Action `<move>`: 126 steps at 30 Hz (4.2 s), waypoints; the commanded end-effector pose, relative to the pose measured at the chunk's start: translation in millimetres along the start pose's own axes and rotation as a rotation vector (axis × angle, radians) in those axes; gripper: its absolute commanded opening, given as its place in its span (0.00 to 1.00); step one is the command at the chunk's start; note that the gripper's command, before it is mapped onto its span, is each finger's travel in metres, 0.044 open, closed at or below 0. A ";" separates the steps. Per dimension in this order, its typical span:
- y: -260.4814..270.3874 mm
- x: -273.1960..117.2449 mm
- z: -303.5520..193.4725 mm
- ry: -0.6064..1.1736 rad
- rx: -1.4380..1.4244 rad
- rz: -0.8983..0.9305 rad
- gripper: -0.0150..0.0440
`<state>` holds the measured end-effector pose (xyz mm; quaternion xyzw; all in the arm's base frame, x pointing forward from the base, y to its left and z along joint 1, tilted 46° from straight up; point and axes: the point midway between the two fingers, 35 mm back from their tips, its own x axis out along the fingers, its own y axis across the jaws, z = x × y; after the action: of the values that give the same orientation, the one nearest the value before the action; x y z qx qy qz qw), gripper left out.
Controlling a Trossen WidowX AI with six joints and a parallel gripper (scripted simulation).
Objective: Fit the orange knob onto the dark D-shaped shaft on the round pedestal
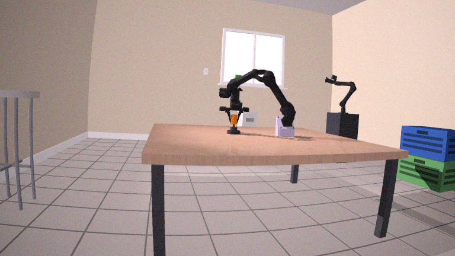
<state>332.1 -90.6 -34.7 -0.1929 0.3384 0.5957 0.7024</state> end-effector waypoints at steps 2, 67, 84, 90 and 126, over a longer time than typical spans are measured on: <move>2.5 -0.7 -1.0 0.000 -0.003 -0.003 0.25; 1.7 1.9 -0.3 0.000 -0.213 -0.003 0.25; -2.0 -4.3 -0.9 0.000 -0.422 -0.003 0.25; -1.3 -3.1 -0.6 0.000 -0.422 -0.003 0.25; 0.8 -2.7 0.7 0.000 -0.422 -0.003 0.25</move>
<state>329.5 -89.7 -35.4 -0.3342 0.2066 0.6534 0.6471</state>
